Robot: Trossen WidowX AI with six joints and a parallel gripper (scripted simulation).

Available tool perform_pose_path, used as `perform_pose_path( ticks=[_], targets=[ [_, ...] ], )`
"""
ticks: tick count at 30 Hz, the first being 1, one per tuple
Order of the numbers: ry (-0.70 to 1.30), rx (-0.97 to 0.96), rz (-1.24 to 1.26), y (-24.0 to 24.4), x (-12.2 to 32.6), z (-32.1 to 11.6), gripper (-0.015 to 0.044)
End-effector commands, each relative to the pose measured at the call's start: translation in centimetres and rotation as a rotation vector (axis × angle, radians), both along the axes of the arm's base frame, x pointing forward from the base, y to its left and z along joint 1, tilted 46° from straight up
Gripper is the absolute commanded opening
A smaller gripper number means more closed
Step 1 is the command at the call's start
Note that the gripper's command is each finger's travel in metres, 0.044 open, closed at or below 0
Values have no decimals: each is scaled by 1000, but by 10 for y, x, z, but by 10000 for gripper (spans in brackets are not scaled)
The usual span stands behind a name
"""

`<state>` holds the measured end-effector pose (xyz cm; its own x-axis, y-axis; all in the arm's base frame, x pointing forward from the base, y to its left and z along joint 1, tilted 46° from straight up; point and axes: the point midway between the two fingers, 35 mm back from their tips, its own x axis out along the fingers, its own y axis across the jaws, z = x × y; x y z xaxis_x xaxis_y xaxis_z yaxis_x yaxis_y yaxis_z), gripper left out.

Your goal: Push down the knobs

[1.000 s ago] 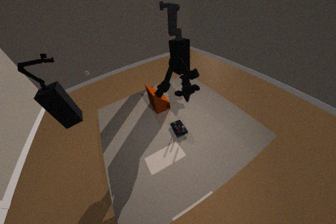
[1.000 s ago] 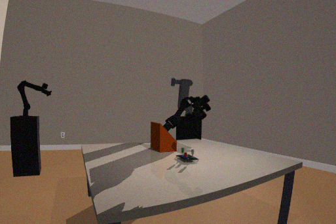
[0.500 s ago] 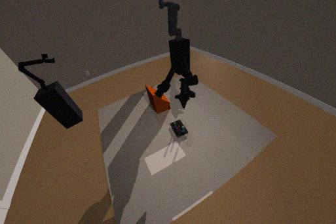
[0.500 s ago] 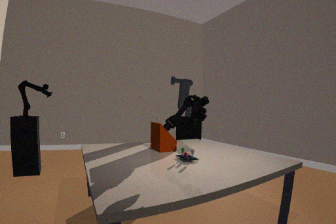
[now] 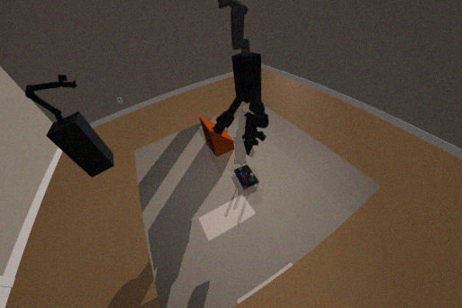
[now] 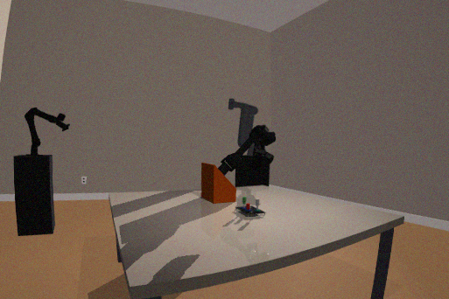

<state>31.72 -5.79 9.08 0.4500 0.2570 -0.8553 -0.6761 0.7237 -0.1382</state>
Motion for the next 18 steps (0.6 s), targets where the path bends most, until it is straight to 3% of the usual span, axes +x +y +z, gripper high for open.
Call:
perform_pose_path(
  ticks=[1, 18],
  targets=[
    [58, 74, -52, 1, 0, -9, 0],
    [377, 421, -347, 8, -5, -51, 0]
  ],
)
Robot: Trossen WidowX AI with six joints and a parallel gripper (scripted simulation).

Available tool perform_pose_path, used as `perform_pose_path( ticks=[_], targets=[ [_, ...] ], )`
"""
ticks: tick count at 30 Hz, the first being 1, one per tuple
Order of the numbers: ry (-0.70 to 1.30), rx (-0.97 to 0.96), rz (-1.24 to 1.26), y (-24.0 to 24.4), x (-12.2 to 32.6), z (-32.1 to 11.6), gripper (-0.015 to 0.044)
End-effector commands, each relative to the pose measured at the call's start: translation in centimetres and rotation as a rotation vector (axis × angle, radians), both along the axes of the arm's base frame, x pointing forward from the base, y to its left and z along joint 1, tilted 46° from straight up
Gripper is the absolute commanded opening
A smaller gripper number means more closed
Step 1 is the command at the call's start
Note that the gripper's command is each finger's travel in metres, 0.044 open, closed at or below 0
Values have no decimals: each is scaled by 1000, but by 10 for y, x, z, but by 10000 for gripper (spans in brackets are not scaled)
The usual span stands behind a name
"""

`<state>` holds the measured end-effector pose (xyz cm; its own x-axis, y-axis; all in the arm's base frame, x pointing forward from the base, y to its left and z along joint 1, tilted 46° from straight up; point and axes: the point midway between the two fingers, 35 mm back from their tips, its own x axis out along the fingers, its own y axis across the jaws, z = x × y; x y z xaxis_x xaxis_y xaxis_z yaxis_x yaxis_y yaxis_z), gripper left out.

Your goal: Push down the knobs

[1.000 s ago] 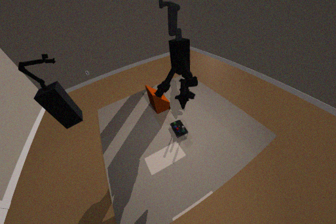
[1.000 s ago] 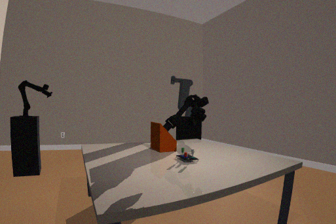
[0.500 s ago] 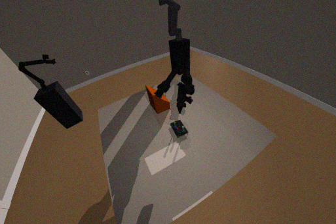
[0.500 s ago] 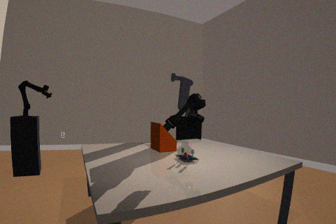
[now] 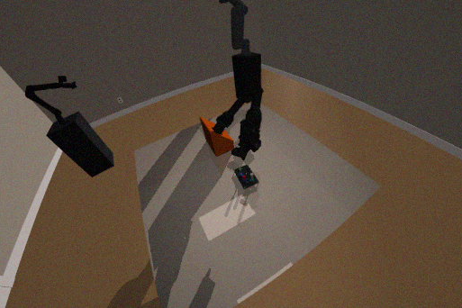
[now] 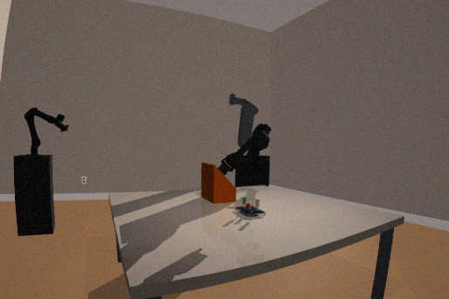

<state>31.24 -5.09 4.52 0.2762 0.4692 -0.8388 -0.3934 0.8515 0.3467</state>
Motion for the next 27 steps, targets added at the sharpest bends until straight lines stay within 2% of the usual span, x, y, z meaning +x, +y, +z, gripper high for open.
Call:
perform_pose_path(
  ticks=[1, 18, 27],
  targets=[
    [67, 67, -59, 1, -1, -8, 0],
    [435, 377, -369, 8, -8, -43, 0],
    [450, 390, -381, 22, -5, -58, 0]
  ],
)
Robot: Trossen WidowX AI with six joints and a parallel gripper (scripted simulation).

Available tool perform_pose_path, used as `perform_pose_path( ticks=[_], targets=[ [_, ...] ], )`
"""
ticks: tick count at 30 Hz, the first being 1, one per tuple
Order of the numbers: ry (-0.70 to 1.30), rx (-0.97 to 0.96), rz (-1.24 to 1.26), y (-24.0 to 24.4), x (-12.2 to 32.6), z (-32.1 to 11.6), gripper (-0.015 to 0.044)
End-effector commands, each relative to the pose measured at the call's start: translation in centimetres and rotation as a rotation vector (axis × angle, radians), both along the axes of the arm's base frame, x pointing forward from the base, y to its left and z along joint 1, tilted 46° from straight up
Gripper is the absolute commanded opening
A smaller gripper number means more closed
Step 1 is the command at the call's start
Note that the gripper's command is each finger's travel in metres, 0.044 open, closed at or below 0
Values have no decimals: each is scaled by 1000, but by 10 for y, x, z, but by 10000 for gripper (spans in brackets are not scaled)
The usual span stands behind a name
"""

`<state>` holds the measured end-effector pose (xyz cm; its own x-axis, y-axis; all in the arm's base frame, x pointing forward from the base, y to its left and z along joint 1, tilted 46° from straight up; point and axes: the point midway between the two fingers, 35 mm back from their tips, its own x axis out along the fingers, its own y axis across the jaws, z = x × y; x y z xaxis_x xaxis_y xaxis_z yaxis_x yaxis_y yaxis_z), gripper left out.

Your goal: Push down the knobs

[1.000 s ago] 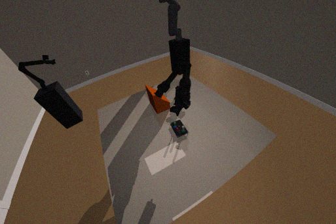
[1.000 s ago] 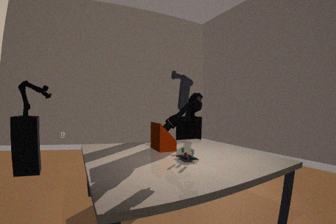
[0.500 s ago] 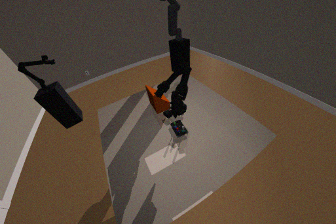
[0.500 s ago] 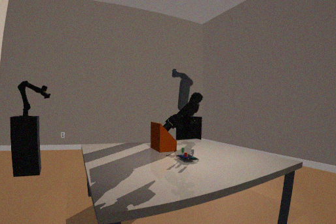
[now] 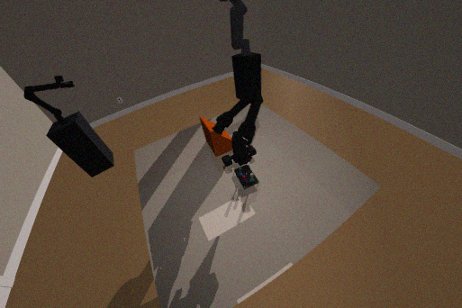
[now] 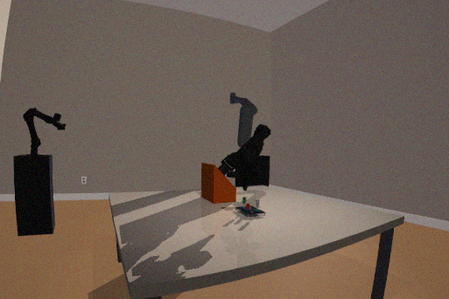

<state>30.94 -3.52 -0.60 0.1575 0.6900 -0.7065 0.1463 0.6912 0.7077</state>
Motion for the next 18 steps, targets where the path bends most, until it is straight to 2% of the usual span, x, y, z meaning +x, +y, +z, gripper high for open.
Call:
perform_pose_path(
  ticks=[1, 18],
  targets=[
    [17, 12, -2, 6, -2, -7, 0],
    [17, 13, -2, 21, 1, -21, 0]
  ],
)
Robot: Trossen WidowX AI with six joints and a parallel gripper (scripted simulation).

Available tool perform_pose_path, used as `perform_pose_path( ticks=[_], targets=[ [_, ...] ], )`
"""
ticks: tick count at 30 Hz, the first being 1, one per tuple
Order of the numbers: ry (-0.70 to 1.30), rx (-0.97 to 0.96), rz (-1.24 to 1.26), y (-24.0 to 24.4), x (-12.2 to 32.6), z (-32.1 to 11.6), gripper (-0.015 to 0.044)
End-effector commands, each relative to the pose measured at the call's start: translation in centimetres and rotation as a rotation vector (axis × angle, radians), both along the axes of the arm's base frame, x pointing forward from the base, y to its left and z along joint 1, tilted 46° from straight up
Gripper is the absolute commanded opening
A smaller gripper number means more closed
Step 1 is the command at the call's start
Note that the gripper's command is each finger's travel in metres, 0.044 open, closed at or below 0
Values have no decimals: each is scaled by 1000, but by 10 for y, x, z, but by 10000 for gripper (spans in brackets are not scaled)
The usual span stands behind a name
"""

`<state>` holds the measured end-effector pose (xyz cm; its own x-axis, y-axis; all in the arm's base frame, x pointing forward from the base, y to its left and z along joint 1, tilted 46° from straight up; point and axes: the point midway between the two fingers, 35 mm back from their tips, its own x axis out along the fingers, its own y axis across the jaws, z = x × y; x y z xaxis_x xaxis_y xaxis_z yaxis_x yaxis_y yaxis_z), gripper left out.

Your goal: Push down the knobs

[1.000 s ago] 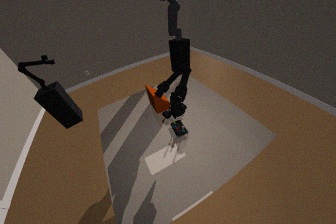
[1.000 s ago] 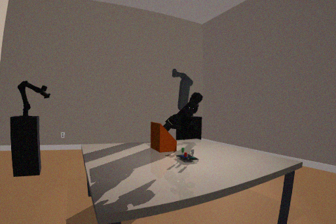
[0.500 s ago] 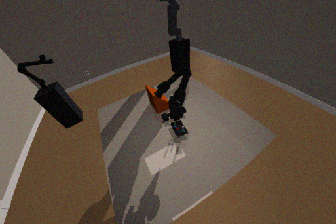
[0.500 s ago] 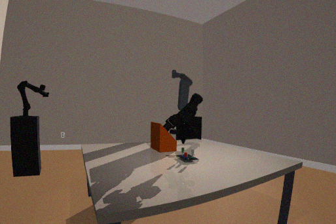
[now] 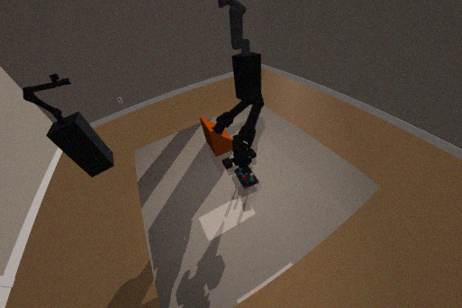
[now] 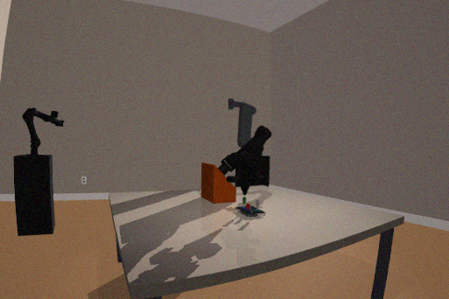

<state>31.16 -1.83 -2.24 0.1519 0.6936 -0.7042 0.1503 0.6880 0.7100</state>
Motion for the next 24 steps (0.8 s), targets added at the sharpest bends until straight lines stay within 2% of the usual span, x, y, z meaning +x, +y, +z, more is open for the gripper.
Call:
perform_pose_path(
  ticks=[1, 24],
  targets=[
    [11, 9, -4, 4, -1, -5, 0],
    [10, 9, -4, 6, -1, -7, 0]
  ],
)
